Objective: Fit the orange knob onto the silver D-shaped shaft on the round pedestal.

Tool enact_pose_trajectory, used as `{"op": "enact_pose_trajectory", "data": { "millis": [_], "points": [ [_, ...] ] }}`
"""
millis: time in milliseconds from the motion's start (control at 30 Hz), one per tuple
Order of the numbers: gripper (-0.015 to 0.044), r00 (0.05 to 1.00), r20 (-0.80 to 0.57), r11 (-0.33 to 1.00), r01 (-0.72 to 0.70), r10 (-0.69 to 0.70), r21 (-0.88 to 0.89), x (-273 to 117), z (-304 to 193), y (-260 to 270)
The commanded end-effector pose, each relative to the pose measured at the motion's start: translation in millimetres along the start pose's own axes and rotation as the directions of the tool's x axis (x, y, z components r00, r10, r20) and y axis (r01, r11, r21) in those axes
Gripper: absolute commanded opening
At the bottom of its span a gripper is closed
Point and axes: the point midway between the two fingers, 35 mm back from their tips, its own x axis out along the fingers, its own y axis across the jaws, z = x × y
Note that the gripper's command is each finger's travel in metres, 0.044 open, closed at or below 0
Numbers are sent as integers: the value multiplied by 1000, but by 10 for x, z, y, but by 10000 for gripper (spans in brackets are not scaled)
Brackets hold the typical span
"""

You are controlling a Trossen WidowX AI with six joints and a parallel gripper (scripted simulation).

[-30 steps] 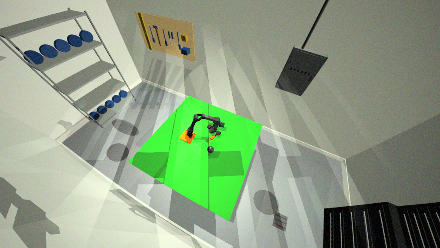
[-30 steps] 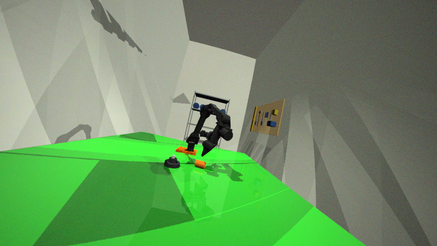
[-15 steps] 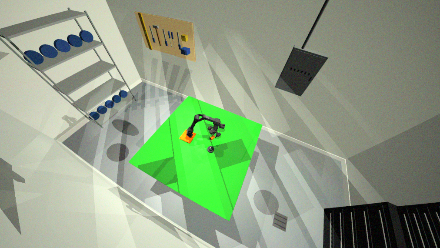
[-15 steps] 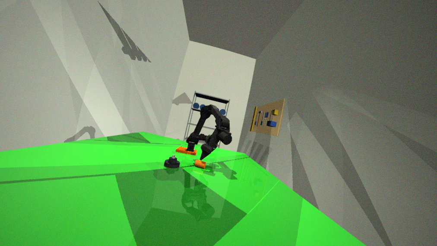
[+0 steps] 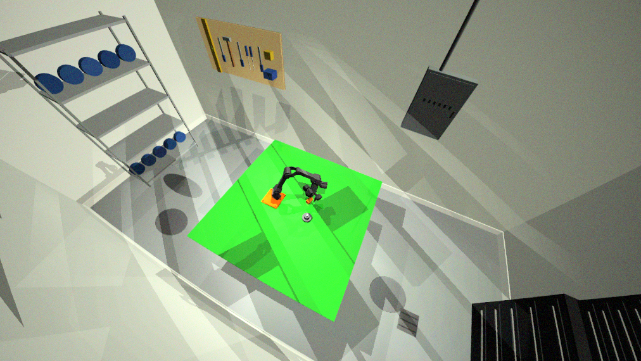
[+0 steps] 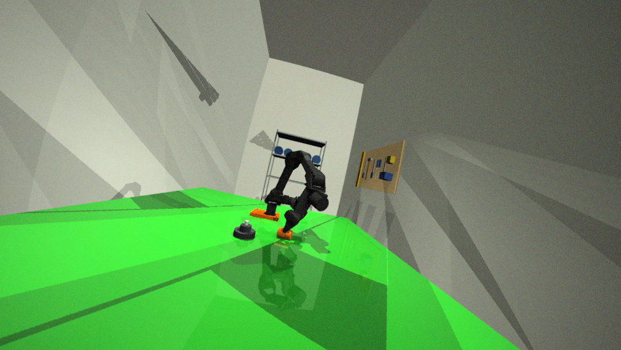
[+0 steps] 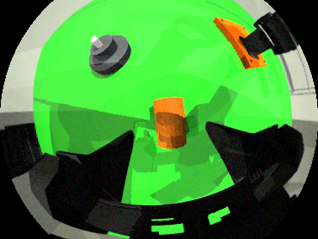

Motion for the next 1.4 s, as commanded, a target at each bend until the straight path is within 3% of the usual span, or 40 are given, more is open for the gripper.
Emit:
{"op": "enact_pose_trajectory", "data": {
  "millis": [0,433,700,1033,1367],
  "points": [
    [440,1000,14,1000,10,-10,2,114,-14,-19],
    [440,1000,14,1000,10,-10,2,275,-65,-22],
    [240,1000,14,1000,10,-10,2,275,-65,-22],
    [240,1000,14,1000,10,-10,2,275,-65,-22],
    [179,1000,14,1000,10,-10,2,275,-65,-22]
  ]
}}
